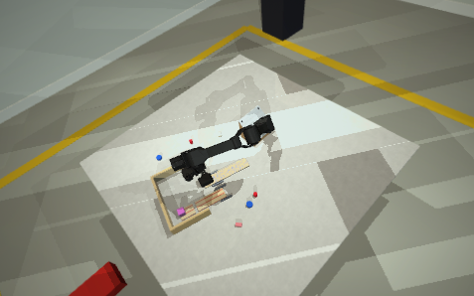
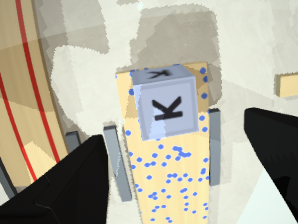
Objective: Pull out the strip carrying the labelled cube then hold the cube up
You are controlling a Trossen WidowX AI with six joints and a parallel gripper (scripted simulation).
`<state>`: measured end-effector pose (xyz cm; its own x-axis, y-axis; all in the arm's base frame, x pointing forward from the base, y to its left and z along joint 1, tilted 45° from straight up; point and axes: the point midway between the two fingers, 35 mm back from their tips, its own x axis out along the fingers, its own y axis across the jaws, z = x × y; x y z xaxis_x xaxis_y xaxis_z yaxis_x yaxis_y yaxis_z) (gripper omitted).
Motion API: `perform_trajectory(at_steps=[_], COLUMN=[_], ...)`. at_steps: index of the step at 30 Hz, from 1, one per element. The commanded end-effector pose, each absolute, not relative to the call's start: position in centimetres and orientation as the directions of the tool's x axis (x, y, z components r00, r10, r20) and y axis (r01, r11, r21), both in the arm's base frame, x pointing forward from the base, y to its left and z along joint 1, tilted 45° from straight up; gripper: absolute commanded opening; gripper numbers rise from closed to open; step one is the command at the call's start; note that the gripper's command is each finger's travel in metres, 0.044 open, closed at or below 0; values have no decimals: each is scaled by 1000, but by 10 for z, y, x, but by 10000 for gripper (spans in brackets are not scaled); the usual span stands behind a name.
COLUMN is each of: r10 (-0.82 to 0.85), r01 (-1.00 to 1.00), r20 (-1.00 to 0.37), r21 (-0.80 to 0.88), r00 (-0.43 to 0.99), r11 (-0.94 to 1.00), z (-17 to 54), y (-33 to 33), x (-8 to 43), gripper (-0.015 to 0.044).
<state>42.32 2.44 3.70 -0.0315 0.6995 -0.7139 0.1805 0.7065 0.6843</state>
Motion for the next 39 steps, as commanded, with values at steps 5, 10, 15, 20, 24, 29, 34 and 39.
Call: perform_trajectory(at_steps=[5, 10, 15, 20, 24, 29, 34, 39], r10=[702, 702, 702, 702, 703, 703, 700, 700], r01=[185, 185, 185, 185, 185, 185, 179, 179], r20=[-712, -711, -711, -711, -710, -710, -713, -713], r21=[685, 685, 685, 686, 686, 687, 685, 685], r00=[-37, -37, -37, -37, -38, -38, -35, -35], r11=[705, 705, 704, 704, 703, 703, 706, 706], z=[26, 20, 14, 9, 4, 1, 3, 3], y=[35, 41, 47, 52, 57, 60, 58, 58], x=[423, 423, 422, 422, 421, 421, 422, 422], gripper=[250, 250, 250, 250, 250, 250, 171, 118])
